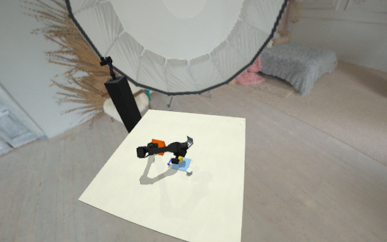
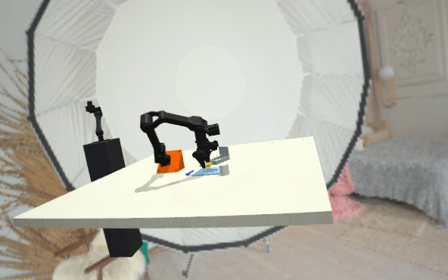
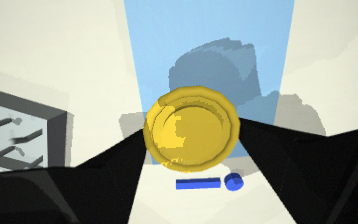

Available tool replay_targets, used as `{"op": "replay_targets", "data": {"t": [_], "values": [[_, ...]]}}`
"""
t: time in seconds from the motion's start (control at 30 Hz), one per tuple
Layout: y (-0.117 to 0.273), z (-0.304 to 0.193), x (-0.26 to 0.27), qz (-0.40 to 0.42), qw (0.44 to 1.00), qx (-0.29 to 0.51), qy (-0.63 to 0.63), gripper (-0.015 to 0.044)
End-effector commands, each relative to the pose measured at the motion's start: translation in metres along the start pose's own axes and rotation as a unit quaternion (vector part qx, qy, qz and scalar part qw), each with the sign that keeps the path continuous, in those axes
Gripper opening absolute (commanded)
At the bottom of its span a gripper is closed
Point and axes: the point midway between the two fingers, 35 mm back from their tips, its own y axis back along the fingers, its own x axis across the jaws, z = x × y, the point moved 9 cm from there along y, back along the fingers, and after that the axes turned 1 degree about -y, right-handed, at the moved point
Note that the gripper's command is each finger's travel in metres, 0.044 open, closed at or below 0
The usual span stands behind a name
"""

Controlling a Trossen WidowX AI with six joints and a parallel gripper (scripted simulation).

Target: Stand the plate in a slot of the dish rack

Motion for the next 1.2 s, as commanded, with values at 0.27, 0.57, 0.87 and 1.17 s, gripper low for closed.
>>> {"op": "replay_targets", "data": {"t": [0.27,0.57,0.87,1.17], "values": [[0.069,0.005,0.000,0.018,0.999,-0.033,0.005,0.0000],[0.111,0.005,0.000,0.026,0.998,-0.048,0.008,0.0000],[0.146,0.003,-0.002,0.029,0.998,-0.057,0.011,0.0000],[0.156,0.000,0.015,0.033,0.998,-0.051,-0.025,0.0000]]}}
